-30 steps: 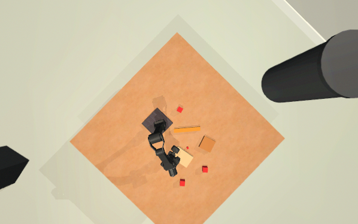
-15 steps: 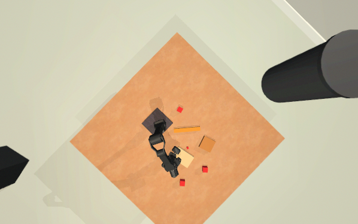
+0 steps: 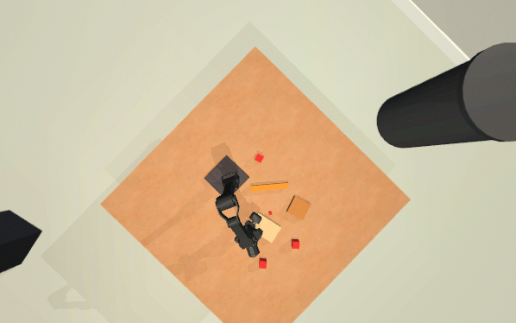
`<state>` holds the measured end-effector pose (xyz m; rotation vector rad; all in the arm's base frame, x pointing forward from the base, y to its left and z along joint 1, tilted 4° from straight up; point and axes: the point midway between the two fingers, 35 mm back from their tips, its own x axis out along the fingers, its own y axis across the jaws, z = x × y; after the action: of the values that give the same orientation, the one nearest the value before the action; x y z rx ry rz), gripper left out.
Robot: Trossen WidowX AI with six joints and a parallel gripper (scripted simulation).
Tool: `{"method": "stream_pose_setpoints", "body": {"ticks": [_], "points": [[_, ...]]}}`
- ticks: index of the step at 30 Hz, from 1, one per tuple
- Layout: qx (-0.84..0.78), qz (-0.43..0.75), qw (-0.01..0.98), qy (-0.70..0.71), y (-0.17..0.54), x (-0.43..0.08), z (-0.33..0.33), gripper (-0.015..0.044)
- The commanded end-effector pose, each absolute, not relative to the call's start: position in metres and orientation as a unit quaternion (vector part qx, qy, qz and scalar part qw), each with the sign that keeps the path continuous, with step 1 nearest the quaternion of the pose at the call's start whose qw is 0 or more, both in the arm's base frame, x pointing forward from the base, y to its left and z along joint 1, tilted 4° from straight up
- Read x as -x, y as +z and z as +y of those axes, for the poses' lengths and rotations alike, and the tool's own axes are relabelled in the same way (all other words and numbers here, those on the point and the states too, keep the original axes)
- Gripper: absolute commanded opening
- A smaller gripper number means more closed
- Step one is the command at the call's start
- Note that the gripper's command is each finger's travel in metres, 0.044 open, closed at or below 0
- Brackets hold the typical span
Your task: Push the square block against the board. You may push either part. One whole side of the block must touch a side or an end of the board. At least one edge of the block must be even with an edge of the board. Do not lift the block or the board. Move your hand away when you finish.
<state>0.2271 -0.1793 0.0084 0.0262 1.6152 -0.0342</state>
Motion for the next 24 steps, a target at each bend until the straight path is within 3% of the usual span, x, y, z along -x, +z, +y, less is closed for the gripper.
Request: {"method": "stream_pose_setpoints", "body": {"ticks": [1, 24], "points": [[-0.013, 0.721, 0.693, -0.015, 0.008, -0.233, -0.18, 0.0], [-0.013, 0.72, 0.693, -0.015, 0.008, -0.25, -0.181, 0.0]]}}
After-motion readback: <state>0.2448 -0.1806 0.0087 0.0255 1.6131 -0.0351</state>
